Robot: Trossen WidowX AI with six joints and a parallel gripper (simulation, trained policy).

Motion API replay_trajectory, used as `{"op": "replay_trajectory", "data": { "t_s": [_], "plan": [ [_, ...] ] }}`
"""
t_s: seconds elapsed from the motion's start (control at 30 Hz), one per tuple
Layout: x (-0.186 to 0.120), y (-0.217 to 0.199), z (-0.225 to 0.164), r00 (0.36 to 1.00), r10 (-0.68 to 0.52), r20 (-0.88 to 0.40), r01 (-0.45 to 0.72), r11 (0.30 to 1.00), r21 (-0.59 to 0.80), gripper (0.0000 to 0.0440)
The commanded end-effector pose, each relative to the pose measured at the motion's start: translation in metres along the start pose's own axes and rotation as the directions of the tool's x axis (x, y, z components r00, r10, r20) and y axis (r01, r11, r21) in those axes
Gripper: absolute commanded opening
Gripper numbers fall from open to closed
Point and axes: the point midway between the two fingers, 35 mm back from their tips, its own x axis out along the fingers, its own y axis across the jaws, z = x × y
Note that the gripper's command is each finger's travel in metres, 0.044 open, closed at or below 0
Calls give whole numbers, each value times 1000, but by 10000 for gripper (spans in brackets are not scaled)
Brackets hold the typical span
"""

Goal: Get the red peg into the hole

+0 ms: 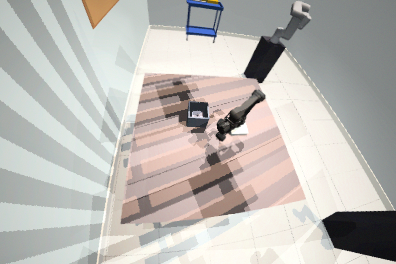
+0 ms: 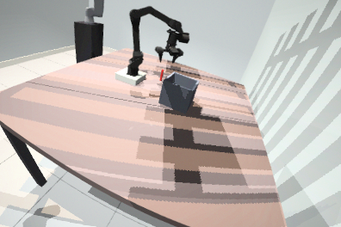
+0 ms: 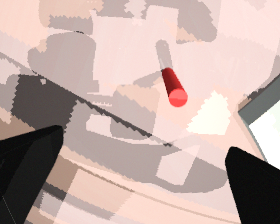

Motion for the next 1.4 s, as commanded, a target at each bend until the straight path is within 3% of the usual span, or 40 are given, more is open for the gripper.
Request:
{"op": "replay_trajectory", "data": {
  "t_s": [0.0,0.33,0.77,0.83,1.27,1.3,1.37],
  "plan": [
    [9,-9,-1,999,-47,-16,48,998,42,440],
    [41,-24,3,992,-123,-33,126,980,152,440],
    [84,-33,15,991,-135,-19,135,955,264,427],
    [89,-33,16,991,-129,-17,129,954,270,393],
    [100,-22,19,994,-108,-25,111,960,255,60],
    [100,-21,19,994,-105,-27,108,962,251,38],
    [95,-16,20,996,-77,-36,84,964,252,35]
  ]
}}
